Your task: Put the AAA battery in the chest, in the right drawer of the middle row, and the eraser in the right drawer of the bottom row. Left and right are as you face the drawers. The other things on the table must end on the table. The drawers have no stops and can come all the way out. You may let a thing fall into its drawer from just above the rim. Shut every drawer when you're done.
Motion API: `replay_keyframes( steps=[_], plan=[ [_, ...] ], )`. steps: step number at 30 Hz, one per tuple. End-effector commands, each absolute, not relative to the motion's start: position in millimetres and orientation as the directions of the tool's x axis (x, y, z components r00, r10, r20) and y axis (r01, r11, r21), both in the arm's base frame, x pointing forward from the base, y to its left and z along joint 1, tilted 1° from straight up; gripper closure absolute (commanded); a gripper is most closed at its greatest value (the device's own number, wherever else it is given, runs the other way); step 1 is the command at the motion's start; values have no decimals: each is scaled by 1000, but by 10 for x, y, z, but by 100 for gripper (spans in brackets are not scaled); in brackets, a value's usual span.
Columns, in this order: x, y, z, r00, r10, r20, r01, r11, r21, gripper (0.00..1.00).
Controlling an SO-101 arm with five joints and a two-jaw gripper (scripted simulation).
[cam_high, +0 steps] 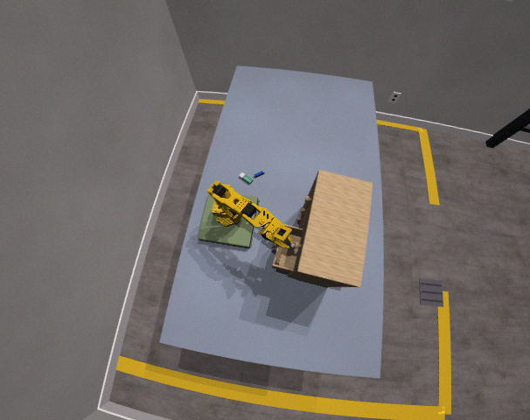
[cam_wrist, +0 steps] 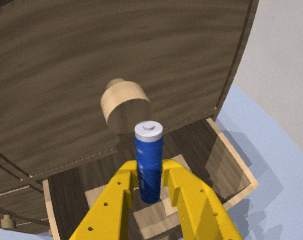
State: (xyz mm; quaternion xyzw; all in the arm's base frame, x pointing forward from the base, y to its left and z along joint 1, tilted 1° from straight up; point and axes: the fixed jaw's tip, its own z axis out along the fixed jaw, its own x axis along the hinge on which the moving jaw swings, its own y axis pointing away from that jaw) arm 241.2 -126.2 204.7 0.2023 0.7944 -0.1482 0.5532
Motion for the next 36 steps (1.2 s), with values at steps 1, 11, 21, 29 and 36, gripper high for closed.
replay_keyframes(
  steps=[1,11,21,29,36],
  plan=[
    [2435,-1240,2047,-303,154,-940,476,880,-10,100],
    [2432,-1250,1928,-303,155,-940,479,878,-10,100],
    [2428,-1253,1867,-303,155,-940,480,877,-10,100],
    [2408,-1256,1715,-302,156,-940,484,875,-10,100],
    [2408,-1256,1715,-302,156,-940,484,875,-10,100]
  ],
)
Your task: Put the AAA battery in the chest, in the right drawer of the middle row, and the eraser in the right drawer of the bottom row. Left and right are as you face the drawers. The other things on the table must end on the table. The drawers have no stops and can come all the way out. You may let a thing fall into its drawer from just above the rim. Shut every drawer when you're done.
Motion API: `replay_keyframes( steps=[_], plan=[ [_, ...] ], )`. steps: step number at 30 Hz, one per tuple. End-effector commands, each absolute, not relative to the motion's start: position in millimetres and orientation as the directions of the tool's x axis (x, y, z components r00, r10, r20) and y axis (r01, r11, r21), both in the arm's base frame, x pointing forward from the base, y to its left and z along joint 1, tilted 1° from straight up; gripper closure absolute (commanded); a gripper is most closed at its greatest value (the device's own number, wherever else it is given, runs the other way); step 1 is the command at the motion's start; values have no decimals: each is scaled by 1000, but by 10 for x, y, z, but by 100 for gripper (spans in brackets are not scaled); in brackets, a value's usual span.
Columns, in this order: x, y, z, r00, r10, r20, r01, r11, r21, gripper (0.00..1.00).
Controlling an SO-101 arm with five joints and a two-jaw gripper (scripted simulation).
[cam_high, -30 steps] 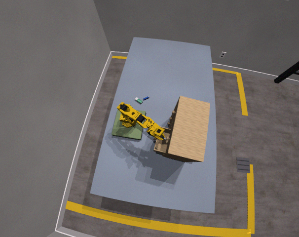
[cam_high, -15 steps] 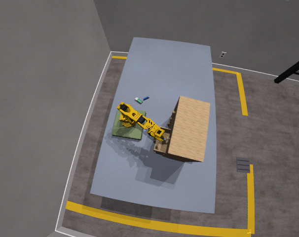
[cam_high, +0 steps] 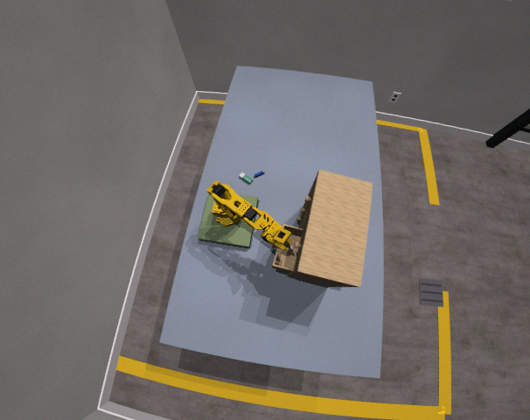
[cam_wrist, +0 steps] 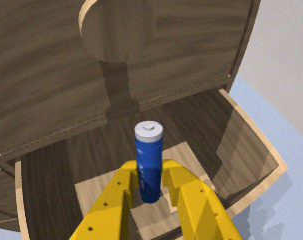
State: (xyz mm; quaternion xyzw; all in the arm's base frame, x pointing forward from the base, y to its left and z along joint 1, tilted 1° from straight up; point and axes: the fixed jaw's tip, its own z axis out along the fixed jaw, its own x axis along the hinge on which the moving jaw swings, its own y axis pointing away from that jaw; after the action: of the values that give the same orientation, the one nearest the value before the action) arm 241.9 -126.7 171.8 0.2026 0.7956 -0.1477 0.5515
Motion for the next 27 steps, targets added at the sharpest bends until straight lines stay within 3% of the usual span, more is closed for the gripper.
replay_keyframes(
  steps=[1,27],
  plan=[
    [2408,-1256,1715,-302,156,-940,484,875,-10,100],
    [2400,-1254,1680,-302,156,-940,485,874,-10,100]
  ],
)
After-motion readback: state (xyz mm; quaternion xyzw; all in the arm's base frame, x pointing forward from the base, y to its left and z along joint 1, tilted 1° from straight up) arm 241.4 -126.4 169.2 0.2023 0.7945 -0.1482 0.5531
